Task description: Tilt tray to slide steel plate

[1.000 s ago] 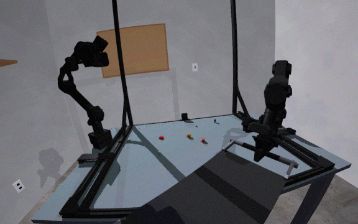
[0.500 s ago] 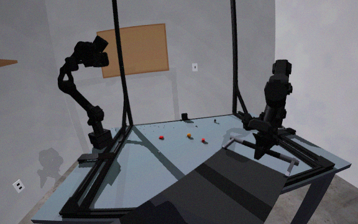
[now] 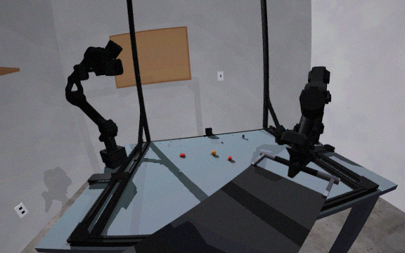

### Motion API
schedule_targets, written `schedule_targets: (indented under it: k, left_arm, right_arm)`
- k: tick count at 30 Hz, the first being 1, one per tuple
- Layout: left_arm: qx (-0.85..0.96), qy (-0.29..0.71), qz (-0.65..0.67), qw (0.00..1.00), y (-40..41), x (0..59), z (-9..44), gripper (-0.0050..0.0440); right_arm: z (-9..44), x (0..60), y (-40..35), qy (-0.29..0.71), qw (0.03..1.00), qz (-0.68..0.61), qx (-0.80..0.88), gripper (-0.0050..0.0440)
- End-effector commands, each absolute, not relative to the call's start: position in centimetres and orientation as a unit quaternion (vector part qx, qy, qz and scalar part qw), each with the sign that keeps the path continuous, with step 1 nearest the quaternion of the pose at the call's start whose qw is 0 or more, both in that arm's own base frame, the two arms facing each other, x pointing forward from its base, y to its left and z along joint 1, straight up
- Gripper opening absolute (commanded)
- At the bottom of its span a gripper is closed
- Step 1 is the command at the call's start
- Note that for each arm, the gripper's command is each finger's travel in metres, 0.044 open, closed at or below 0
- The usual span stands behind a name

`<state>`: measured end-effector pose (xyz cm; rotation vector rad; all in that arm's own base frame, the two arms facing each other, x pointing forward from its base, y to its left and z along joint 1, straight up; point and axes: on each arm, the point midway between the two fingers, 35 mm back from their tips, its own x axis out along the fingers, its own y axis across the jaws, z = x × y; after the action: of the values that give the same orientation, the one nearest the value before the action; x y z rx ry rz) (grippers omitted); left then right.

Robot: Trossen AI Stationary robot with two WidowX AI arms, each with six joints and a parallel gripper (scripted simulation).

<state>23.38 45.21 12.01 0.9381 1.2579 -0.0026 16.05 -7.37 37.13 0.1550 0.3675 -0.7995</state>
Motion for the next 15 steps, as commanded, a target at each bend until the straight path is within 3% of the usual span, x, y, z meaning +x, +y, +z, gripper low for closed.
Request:
schedule_targets:
  k: [1,15]
  left_arm:
    - [0.438,0.555,0.019,0.707,45.50,23.58,14.82,0.0000]
    - [0.441,0.553,0.023,0.707,45.62,23.67,15.75,0.0000]
  right_arm:
    - [37.18,16.02,-7.40,0.176,0.902,-0.388,0.076,0.0440]
    - [37.18,16.02,-7.40,0.176,0.902,-0.388,0.076,0.0440]
